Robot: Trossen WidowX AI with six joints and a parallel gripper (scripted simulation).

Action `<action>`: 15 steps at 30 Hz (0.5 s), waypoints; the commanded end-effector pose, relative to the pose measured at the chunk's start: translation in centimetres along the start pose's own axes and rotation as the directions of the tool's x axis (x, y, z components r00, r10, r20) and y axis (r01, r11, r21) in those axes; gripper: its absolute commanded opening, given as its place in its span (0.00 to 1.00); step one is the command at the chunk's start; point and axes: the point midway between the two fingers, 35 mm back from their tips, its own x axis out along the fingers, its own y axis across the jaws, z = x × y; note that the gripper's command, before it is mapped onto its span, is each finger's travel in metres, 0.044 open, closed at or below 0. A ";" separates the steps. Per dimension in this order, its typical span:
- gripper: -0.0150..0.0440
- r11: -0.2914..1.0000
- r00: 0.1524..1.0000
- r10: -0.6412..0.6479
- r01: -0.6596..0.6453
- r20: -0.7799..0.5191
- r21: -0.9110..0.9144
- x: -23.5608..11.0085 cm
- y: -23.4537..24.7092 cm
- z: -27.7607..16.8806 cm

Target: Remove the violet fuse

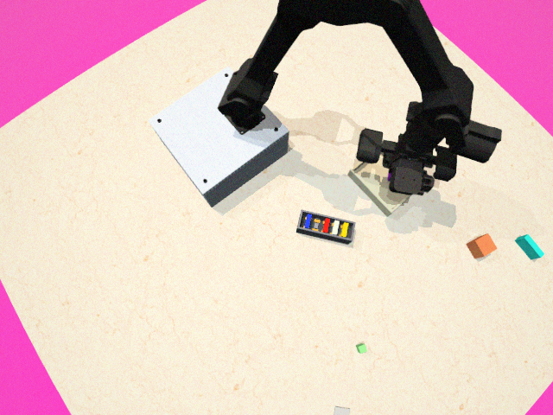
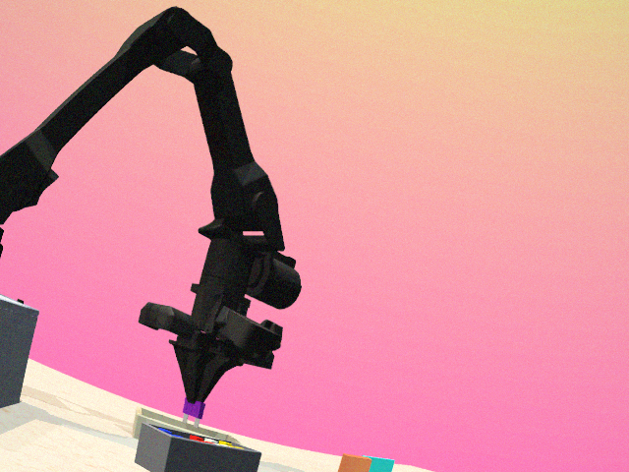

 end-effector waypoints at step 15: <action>0.79 1.000 1.000 -0.002 0.002 0.000 0.000 0.4 -0.1 0.0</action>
